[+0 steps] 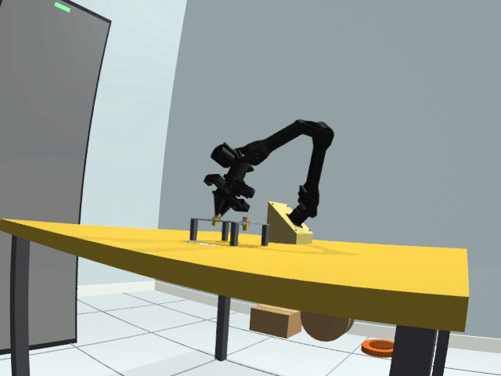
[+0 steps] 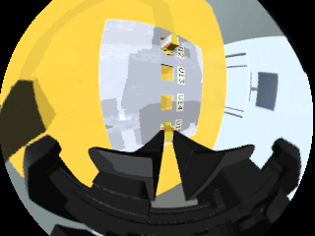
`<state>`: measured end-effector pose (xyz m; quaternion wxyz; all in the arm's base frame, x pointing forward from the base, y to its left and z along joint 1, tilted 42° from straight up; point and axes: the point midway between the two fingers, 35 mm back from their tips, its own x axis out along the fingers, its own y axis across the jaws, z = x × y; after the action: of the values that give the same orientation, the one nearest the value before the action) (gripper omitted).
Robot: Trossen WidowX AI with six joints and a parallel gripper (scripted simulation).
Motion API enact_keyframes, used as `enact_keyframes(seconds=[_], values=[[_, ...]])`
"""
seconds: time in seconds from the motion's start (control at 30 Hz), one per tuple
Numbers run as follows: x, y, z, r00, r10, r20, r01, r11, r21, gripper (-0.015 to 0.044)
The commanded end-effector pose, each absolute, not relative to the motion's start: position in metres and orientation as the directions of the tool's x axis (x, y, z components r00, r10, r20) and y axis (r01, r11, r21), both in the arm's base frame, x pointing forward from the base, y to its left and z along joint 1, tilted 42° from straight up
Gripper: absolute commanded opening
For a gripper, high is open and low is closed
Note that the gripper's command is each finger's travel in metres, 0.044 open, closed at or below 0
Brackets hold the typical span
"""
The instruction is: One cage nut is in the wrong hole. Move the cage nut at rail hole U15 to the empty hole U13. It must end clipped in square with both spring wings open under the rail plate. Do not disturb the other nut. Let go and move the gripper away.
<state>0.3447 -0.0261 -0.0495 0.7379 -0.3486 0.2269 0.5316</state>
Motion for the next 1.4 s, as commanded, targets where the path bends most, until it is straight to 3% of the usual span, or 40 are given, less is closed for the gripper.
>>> enact_keyframes(seconds=[0.0,1.37], values=[[0.3446,-0.0263,-0.0501,0.328,0.625,-0.708,-0.944,0.187,-0.273,0.0031],[0.3485,-0.0272,-0.0500,0.299,0.631,-0.716,-0.954,0.167,-0.251,0.0031]])
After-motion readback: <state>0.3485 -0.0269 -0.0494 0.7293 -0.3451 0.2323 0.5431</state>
